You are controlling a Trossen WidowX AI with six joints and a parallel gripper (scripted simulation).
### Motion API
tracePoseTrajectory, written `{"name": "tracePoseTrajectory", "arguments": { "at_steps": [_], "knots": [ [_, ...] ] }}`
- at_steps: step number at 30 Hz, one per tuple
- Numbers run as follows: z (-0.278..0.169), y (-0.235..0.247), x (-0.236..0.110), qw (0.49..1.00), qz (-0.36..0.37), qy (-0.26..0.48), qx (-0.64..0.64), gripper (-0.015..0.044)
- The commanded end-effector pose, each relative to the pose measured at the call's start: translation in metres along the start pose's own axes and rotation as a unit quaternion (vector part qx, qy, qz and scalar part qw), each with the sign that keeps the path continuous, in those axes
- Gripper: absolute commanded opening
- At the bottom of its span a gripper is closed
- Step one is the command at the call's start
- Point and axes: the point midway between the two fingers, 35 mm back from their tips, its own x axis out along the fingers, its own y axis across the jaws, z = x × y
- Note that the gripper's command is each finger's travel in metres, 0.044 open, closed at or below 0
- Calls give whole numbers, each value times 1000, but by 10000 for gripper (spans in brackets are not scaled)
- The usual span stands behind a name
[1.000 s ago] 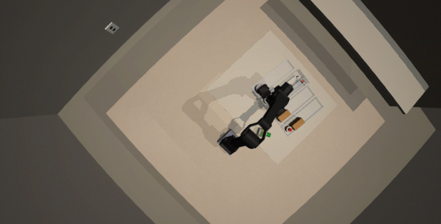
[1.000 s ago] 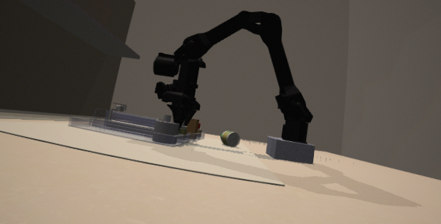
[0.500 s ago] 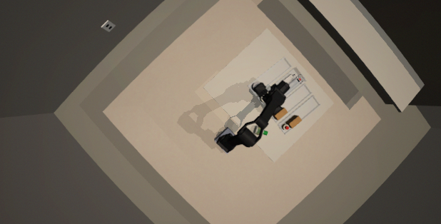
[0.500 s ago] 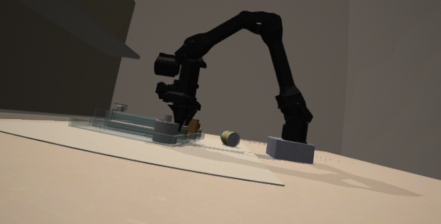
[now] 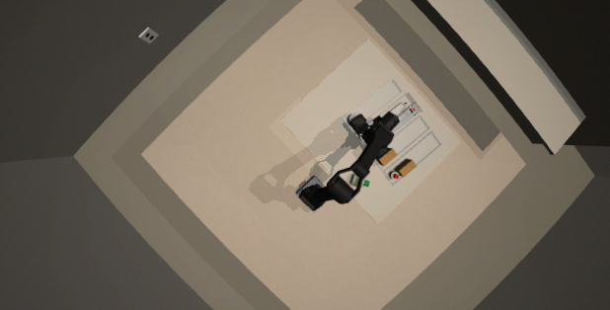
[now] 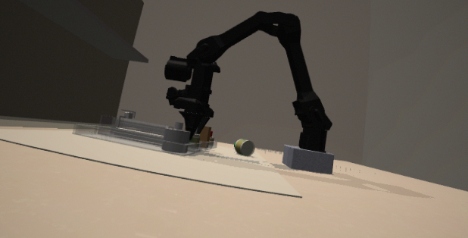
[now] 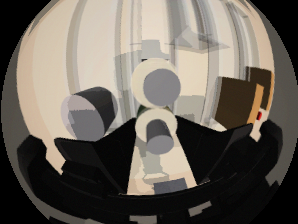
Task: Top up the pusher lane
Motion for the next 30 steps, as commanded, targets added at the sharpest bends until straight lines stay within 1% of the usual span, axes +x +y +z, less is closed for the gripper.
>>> {"name": "tracePoseTrajectory", "arguments": {
  "at_steps": [1, 9, 20, 21, 24, 30],
  "knots": [
    [-1, 0, 0, 1000, 0, -1, 1, 0],
    [-1, 0, 0, 1000, 0, -1, 1, 0],
    [0, 0, 0, 1000, 0, -2, 1, 289],
    [0, 0, 0, 1000, 0, -2, 1, 307],
    [0, 0, -3, 1000, 0, -2, 1, 307],
    [0, 0, -20, 1000, 0, -2, 1, 307]
  ]
}}
